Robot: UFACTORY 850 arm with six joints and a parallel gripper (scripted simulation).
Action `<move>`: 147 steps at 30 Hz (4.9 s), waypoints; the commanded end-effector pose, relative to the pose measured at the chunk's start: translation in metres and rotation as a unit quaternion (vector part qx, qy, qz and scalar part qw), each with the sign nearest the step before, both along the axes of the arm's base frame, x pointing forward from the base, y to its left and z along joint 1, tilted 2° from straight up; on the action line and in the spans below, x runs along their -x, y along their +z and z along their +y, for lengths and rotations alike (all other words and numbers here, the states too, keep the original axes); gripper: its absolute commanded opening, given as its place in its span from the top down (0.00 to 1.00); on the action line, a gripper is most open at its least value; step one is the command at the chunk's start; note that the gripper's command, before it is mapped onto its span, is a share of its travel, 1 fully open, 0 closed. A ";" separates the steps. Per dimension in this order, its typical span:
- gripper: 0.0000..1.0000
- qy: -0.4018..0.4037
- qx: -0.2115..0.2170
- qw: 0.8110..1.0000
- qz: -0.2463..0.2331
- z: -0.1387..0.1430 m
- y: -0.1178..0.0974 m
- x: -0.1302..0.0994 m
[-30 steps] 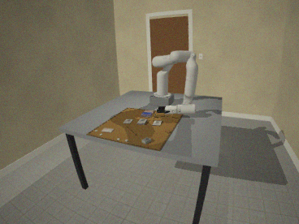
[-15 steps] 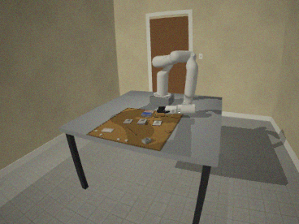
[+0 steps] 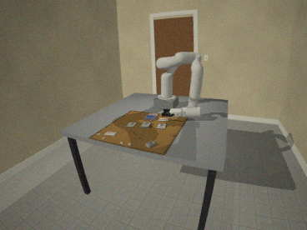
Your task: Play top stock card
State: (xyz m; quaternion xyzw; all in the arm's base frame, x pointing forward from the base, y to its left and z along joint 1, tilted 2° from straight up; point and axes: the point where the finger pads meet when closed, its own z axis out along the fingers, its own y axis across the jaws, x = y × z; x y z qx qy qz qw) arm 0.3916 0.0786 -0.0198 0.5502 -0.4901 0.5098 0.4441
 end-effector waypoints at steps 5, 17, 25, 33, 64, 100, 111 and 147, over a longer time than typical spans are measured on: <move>0.00 0.000 0.000 1.000 0.000 0.000 0.000 0.000; 0.00 0.000 0.000 1.000 0.000 0.000 0.000 0.000; 0.00 0.000 0.000 1.000 0.000 0.000 0.000 0.000; 0.00 0.000 0.000 1.000 0.000 0.000 0.000 0.000; 0.00 0.000 0.000 1.000 0.000 0.000 0.000 0.000; 0.00 0.000 0.000 1.000 0.000 -0.003 0.089 0.000; 0.00 0.000 -0.002 1.000 0.000 -0.003 0.090 0.000; 0.00 0.003 -0.242 0.970 0.030 -0.003 0.090 0.000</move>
